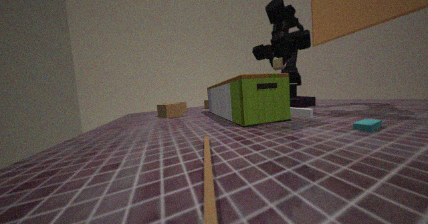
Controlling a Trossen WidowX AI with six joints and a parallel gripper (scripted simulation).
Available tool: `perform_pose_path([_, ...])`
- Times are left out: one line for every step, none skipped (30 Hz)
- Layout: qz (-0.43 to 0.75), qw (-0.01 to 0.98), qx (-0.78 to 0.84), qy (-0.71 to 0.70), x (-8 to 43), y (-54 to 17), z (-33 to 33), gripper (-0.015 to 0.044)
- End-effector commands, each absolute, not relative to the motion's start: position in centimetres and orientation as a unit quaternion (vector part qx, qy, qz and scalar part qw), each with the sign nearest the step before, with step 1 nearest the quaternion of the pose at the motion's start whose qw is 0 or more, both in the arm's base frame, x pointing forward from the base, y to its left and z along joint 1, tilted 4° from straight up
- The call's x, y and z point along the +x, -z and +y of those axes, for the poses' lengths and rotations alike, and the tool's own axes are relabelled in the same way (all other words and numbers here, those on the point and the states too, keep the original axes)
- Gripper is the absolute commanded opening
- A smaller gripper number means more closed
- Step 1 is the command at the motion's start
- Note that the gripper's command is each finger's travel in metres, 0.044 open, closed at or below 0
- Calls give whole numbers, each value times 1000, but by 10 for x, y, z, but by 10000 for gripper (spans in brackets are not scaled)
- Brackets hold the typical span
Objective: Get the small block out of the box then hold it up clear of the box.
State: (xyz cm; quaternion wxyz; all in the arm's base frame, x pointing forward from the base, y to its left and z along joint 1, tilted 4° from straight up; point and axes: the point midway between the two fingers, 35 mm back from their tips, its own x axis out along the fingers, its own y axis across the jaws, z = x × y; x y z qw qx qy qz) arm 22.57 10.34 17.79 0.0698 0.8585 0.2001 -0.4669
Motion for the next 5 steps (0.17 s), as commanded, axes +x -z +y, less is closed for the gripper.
perform_pose_path([203, 70, 858, 467, 225, -178, 104, 0])
perform_pose_path([203, 70, 858, 467, 225, -178, 104, 0])
perform_pose_path([203, 70, 858, 467, 225, -178, 104, 0])
perform_pose_path([203, 70, 858, 467, 225, -178, 104, 0])
perform_pose_path([203, 70, 858, 467, 225, -178, 104, 0])
